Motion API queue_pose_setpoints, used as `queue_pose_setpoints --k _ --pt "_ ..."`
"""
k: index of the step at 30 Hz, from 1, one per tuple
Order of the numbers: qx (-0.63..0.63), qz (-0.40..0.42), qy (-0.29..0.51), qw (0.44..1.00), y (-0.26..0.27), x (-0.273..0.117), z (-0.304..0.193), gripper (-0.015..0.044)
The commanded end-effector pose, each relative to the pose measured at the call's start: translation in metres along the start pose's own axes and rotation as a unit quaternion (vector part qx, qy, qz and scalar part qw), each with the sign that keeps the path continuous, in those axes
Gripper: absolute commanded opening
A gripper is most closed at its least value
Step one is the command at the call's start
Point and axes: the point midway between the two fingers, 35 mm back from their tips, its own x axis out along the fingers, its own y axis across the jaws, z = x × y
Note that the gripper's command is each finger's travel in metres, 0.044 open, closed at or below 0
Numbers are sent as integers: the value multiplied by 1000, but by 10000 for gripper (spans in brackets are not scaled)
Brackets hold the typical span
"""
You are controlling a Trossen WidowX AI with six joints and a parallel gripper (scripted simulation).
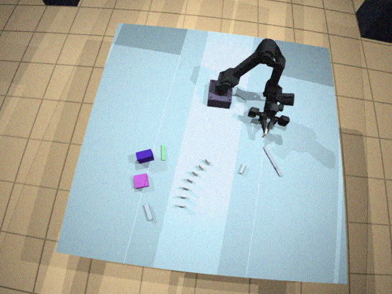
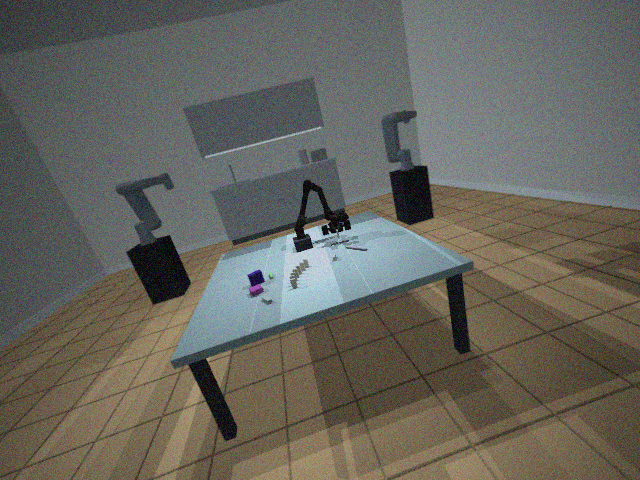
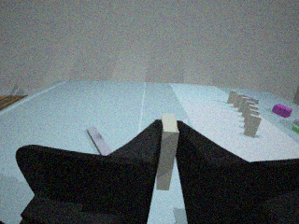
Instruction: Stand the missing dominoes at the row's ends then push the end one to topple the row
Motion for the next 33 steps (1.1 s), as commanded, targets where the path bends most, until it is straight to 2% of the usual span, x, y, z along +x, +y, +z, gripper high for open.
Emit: queue_pose_setpoints --k 1,33 --pt "-2 -2 1 1000 -1 2 -10 27" --pt "35 -13 -5 999 -19 11 -57 27"
